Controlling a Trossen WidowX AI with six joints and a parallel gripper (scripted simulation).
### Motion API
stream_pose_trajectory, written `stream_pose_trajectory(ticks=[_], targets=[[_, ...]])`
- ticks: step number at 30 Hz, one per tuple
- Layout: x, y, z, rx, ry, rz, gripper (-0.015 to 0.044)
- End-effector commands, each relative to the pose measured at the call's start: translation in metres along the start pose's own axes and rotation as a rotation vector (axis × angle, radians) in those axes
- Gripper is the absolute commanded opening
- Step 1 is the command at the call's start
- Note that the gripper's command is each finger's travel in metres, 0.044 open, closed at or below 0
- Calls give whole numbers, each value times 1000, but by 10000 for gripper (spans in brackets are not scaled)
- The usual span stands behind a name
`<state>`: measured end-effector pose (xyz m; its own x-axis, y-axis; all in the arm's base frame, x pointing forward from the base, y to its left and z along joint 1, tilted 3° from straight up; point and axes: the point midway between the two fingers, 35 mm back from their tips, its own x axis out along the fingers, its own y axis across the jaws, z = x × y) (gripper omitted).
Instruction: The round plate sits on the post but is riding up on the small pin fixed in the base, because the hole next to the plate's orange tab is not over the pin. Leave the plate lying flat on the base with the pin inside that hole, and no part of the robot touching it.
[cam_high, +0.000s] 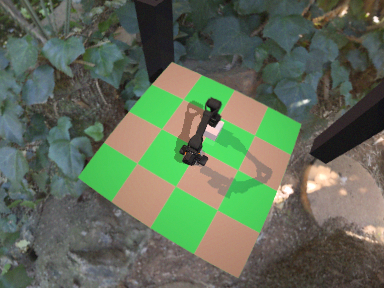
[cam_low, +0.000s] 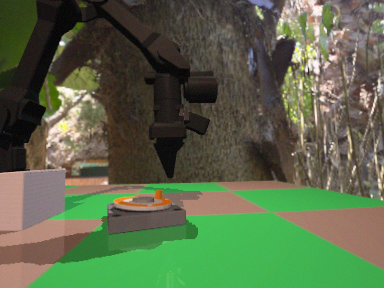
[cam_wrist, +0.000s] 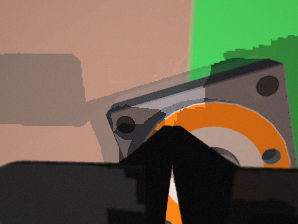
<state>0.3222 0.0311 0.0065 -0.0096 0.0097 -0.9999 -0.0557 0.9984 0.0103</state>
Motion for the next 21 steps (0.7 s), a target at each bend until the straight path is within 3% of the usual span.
stream_pose_trajectory(ticks=[1, 21], targets=[[28, -1, -7, 5, 23, -7, 0], [33, 14, -24, 5, 25, -6, 0]])
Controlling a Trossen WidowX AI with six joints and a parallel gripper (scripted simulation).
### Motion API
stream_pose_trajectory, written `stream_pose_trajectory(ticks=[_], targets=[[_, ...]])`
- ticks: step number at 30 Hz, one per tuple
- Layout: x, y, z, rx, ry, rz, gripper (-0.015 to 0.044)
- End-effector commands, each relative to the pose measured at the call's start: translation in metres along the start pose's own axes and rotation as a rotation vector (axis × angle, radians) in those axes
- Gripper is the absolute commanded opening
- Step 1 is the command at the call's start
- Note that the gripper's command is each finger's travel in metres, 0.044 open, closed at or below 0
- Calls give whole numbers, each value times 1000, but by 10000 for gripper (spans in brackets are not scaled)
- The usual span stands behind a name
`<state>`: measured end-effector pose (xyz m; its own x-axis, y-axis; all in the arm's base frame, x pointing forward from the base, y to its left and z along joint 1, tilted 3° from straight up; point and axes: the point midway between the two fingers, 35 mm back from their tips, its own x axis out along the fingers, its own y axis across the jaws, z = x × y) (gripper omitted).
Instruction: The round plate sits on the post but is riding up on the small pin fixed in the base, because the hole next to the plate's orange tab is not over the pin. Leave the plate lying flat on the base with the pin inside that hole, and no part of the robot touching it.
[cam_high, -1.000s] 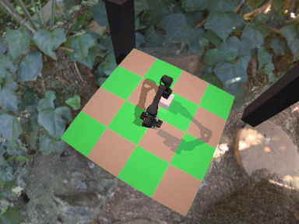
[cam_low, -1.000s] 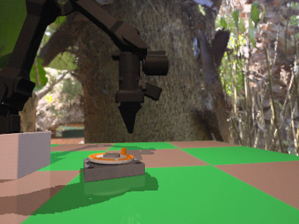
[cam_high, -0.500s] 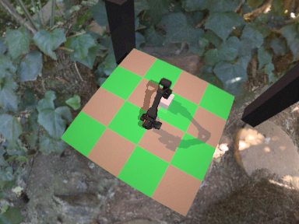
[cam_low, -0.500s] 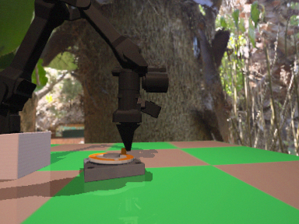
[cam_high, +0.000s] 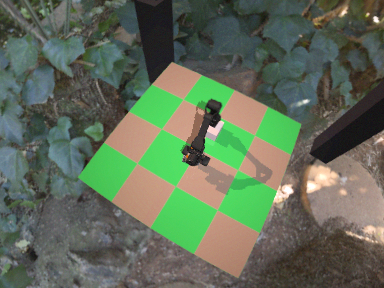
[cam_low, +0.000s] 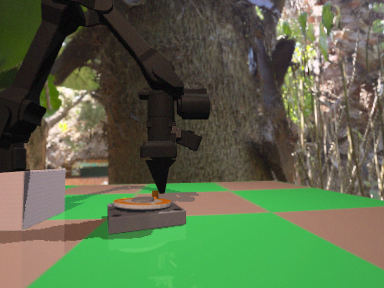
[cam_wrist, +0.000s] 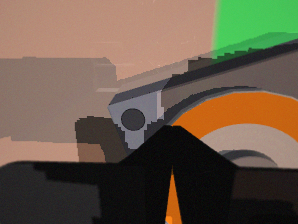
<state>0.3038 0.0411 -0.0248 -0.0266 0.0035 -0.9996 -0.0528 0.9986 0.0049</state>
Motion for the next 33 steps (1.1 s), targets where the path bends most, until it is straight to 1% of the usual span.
stream_pose_trajectory(ticks=[1, 33], targets=[[2, 4, -7, 2, 7, -1, 0], [1, 10, -44, 2, 10, 0, 0]])
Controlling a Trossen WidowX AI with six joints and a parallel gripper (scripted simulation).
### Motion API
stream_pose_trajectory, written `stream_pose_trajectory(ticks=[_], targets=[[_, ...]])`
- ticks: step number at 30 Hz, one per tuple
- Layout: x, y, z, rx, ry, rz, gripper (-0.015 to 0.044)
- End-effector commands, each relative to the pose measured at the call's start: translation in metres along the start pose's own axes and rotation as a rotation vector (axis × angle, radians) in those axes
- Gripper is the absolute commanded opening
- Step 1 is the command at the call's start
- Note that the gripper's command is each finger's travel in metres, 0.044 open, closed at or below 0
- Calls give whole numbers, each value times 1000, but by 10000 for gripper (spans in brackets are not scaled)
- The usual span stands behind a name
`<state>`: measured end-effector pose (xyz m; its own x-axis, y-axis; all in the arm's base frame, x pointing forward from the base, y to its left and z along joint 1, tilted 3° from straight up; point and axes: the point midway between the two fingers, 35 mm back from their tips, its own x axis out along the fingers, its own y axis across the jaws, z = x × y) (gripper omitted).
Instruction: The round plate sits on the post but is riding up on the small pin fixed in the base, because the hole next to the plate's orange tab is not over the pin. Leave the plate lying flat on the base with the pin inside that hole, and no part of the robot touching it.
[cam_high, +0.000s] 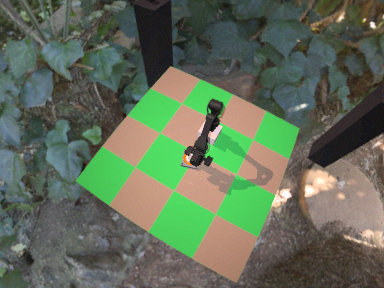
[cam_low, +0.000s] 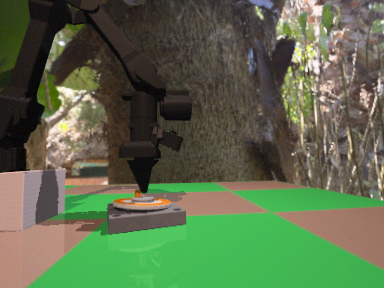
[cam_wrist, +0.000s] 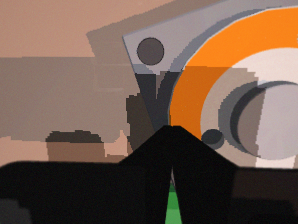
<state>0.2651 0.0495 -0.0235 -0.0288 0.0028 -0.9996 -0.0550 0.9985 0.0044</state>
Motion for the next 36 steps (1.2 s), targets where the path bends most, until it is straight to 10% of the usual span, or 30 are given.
stream_pose_trajectory(ticks=[1, 36], targets=[[1, -1, -7, 4, 8, 0, 0], [-3, -32, -44, 4, 11, -2, 0]])
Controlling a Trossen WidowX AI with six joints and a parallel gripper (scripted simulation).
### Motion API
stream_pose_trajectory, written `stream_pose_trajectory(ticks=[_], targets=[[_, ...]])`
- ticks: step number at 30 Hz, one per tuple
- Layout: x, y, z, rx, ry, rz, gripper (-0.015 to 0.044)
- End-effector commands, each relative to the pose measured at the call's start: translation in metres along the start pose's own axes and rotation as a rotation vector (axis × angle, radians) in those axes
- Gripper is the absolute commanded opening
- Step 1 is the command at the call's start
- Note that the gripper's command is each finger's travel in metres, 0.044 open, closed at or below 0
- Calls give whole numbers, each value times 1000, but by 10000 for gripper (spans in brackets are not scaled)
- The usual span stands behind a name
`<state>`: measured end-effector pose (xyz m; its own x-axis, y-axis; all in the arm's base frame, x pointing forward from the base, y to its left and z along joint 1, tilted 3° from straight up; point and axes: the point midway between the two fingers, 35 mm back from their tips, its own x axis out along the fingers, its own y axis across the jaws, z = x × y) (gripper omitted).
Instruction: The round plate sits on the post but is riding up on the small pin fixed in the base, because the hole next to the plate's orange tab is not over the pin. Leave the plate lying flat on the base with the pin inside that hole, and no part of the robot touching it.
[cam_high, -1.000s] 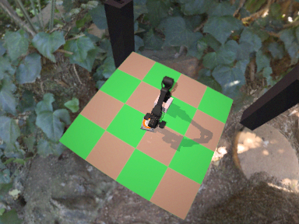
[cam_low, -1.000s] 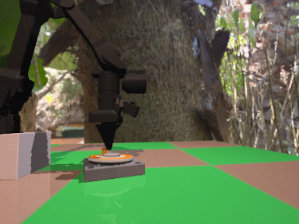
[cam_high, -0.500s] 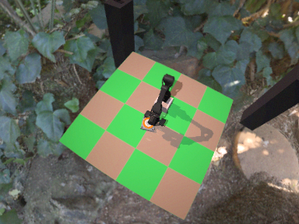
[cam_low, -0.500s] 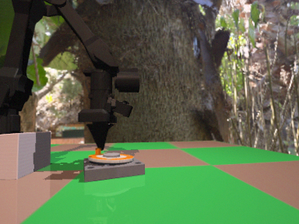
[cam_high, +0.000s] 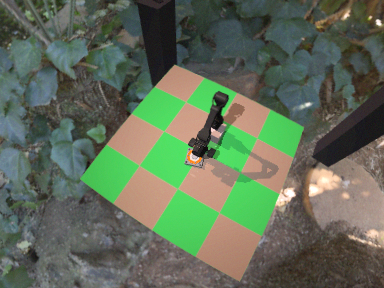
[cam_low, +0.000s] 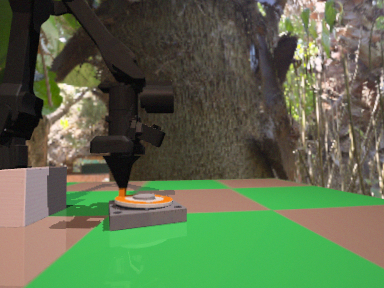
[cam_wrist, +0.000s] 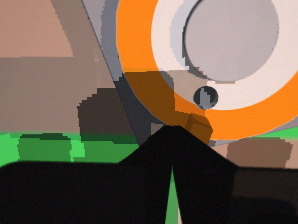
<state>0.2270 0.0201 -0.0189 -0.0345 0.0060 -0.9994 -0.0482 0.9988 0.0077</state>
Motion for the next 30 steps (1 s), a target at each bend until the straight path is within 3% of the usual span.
stream_pose_trajectory(ticks=[1, 30], targets=[[1, -5, -4, -2, 5, -6, 0], [-6, -26, -6, -2, 5, -7, 0]])
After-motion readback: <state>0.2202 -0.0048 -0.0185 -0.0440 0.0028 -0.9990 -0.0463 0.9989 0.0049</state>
